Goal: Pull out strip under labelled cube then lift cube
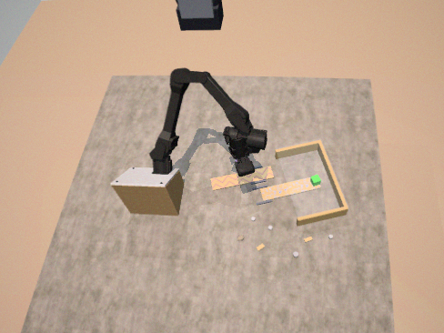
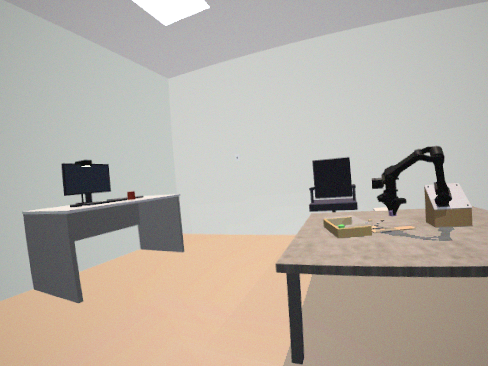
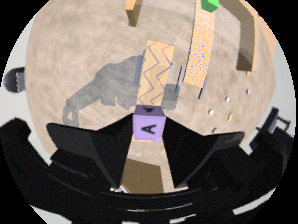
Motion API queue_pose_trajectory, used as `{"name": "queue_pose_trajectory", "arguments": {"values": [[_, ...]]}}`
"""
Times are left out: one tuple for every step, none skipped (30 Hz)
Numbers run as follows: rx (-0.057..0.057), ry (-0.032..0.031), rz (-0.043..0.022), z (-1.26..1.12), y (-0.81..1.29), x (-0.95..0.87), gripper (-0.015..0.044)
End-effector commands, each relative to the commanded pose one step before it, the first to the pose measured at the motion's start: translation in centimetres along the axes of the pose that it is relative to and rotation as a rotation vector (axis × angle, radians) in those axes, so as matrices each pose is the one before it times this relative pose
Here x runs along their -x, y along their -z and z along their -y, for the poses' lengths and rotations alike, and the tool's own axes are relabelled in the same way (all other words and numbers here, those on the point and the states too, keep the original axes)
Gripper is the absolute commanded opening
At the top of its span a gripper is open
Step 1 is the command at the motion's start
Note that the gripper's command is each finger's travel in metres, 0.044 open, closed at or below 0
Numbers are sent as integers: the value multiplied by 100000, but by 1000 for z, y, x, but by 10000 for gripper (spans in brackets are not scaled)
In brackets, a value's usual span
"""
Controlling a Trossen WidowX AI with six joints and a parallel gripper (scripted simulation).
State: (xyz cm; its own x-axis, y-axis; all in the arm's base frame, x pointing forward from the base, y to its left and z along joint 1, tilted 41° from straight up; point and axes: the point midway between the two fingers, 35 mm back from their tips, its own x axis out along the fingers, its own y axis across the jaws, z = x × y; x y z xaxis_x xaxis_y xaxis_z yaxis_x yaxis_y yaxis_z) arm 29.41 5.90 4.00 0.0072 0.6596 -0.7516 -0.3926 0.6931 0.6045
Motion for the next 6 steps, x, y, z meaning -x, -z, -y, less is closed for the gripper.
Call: {"name": "queue_pose_trajectory", "arguments": {"values": [[608, 417, -21, 29, -73, 108, 0], [0, 0, 0, 0, 0, 0, 0], [0, 0, 0, 0, 0, 0, 0], [0, 0, 0, 0, 0, 0, 0], [0, 0, 0, 0, 0, 0, 0], [0, 0, 0, 0, 0, 0, 0]]}}
